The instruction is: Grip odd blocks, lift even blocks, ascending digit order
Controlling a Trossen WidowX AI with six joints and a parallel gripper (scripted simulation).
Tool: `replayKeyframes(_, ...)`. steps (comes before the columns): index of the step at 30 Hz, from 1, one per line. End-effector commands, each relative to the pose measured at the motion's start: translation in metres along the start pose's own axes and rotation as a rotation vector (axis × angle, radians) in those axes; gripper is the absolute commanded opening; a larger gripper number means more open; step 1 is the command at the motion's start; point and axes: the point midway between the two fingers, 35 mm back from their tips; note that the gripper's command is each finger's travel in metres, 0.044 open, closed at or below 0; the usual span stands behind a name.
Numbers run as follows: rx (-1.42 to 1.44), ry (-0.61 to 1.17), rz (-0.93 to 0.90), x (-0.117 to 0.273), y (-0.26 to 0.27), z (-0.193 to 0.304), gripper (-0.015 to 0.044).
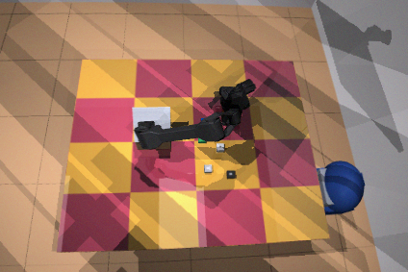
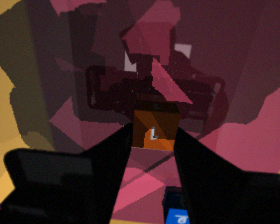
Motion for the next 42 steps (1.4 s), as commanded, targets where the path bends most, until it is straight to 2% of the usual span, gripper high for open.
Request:
replayKeyframes(1,0.004,-0.002,0.006,-0.001,-0.001,0.000,0.0120)
replayKeyframes(2,0.004,-0.002,0.006,-0.001,-0.001,0.000,0.0120)
replayKeyframes(13,0.004,-0.002,0.006,-0.001,-0.001,0.000,0.0400)
replayKeyframes(16,0.005,-0.002,0.005,0.002,0.000,0.000,0.0400)
replayKeyframes(19,0.004,-0.002,0.004,0.033,0.000,0.000,0.0400)
replayKeyframes(25,0.004,-0.002,0.004,0.036,0.000,0.000,0.0400)
replayKeyframes(27,0.004,-0.003,0.001,0.049,0.001,-0.001,0.0348)
replayKeyframes(31,0.005,-0.001,0.000,0.114,0.001,0.000,0.0242)
replayKeyframes(36,0.005,-0.001,0.001,0.117,0.001,0.000,0.0120)
replayKeyframes(42,0.005,-0.001,0.001,0.117,0.001,0.000,0.0120)
Point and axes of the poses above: the point midway between the two fingers, 35 mm back from their tips, its own x axis back along the fingers, its own y axis across the jaws, z = x × y, and after that the axes turned 3 degrees about -x, right-handed
